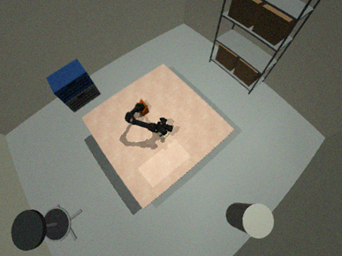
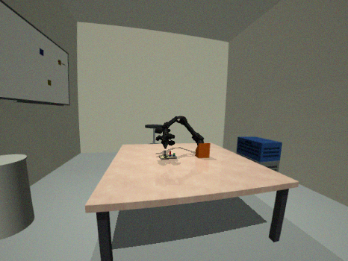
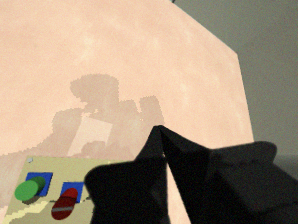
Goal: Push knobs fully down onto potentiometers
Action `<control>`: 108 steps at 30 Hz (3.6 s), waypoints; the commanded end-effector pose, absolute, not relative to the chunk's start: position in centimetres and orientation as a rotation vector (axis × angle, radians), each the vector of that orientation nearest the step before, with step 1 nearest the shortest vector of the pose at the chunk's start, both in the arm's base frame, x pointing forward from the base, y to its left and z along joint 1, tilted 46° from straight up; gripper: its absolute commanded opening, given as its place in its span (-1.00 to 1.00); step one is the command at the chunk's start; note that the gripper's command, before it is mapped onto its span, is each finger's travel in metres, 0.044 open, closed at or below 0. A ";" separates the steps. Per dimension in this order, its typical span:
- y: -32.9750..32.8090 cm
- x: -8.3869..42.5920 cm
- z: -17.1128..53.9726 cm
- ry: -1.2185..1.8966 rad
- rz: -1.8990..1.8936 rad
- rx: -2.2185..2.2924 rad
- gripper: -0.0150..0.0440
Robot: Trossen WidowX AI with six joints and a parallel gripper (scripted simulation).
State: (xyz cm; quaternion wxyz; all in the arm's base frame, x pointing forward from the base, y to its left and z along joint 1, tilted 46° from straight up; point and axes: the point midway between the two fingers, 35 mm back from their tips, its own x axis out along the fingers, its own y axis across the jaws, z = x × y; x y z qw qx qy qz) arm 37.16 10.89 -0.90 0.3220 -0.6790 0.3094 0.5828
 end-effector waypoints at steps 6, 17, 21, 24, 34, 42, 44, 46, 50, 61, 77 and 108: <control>9.6 35.4 -0.6 0.887 1.682 -2.002 -0.49; 7.9 33.5 0.6 0.966 1.903 -2.267 -0.49; 7.4 33.0 1.2 0.991 1.994 -2.361 -0.49; 7.0 32.6 1.8 1.009 2.065 -2.431 -0.49; 6.0 31.9 3.8 1.054 2.306 -2.636 -0.49; 4.8 32.1 2.6 1.055 2.310 -2.640 -0.49; 4.6 32.1 2.4 1.056 2.310 -2.640 -0.49; 4.6 32.1 2.4 1.056 2.310 -2.640 -0.49; 4.5 32.1 2.3 1.056 2.310 -2.640 -0.49; 3.3 32.3 1.1 1.056 2.310 -2.640 -0.49; 3.1 32.3 0.9 1.057 2.310 -2.641 -0.49; 2.8 32.3 0.7 1.057 2.310 -2.641 -0.49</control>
